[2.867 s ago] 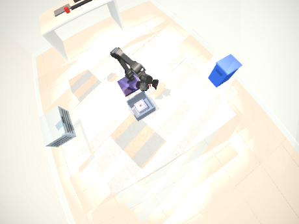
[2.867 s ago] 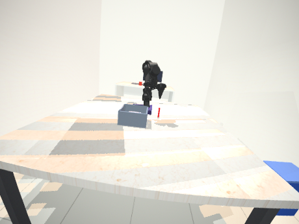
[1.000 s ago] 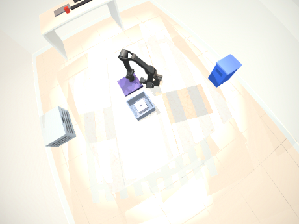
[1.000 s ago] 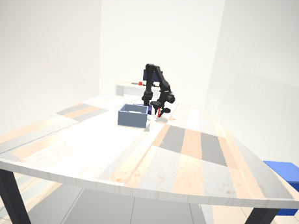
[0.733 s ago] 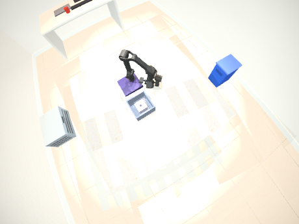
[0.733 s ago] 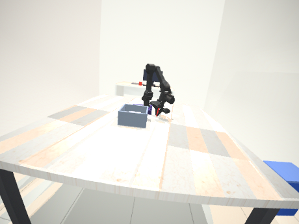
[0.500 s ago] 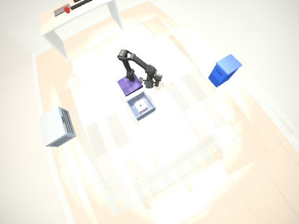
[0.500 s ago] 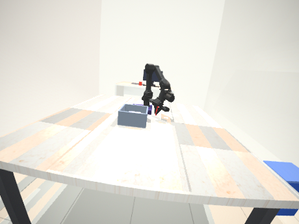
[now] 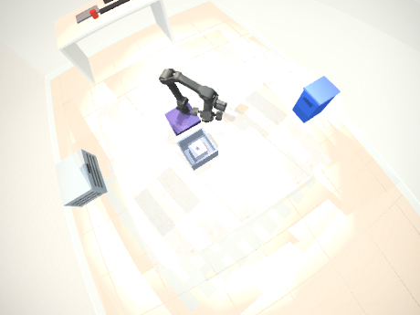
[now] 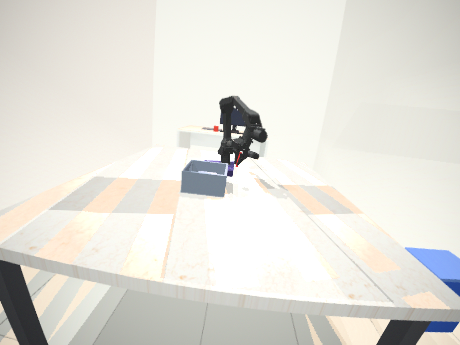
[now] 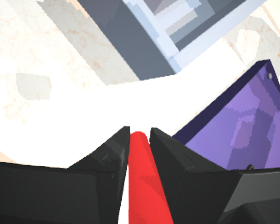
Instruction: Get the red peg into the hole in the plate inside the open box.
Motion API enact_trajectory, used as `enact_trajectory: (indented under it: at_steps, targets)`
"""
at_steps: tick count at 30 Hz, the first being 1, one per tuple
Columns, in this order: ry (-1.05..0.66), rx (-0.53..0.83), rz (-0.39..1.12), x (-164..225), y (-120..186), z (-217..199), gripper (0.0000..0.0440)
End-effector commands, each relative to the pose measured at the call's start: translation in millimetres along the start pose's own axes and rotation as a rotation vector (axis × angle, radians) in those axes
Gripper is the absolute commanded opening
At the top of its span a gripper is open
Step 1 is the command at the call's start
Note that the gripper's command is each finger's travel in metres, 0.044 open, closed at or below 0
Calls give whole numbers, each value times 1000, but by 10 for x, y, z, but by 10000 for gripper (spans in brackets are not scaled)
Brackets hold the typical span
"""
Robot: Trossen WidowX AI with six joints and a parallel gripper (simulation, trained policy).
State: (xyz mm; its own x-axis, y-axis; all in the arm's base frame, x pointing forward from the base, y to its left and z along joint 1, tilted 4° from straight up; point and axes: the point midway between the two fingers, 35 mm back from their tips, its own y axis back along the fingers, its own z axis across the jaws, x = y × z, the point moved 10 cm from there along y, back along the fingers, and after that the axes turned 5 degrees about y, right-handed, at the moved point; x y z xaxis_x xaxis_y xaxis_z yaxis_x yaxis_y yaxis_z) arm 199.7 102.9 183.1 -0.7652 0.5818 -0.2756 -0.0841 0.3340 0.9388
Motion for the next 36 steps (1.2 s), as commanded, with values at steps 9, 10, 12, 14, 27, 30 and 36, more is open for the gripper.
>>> enact_trajectory:
  at_steps: [9,10,12,14,27,30,36]
  targets:
    - [-144,-20,-77,-443,270,-162,0]
    - [-157,-20,-81,-484,272,-173,0]
    - [-183,-21,-87,-567,271,-196,0]
    - [-206,-21,-92,-649,262,-218,0]
    - [-295,-17,-107,-1179,34,-357,0]
    - [-297,-20,-103,-1288,-45,-390,0]
    - [-281,-30,-86,-1480,-217,-453,0]
